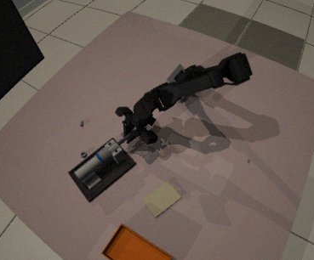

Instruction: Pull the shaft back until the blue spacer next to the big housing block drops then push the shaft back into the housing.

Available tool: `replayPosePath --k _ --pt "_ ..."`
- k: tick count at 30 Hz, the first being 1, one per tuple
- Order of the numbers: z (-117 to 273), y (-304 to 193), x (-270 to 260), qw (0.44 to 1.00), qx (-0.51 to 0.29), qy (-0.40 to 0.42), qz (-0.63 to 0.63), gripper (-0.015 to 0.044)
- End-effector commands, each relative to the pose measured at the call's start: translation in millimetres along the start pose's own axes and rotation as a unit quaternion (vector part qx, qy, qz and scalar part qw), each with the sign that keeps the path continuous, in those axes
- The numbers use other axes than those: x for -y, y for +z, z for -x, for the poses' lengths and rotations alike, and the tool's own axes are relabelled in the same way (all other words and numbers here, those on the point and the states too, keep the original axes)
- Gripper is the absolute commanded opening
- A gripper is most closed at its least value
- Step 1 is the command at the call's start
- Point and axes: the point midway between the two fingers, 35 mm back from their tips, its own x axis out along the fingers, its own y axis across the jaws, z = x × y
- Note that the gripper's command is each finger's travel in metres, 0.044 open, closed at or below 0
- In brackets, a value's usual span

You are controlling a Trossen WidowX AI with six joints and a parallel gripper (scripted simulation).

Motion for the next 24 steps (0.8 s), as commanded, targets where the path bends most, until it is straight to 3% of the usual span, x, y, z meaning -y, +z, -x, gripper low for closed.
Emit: replayPosePath --k 1,24 --pt "0.5 0.4 0.1 1.0 0.0 -0.001 0.002 0.0" --pt "2.3 2.3 0.1 1.0 0.0 0.0 0.002 0.0"
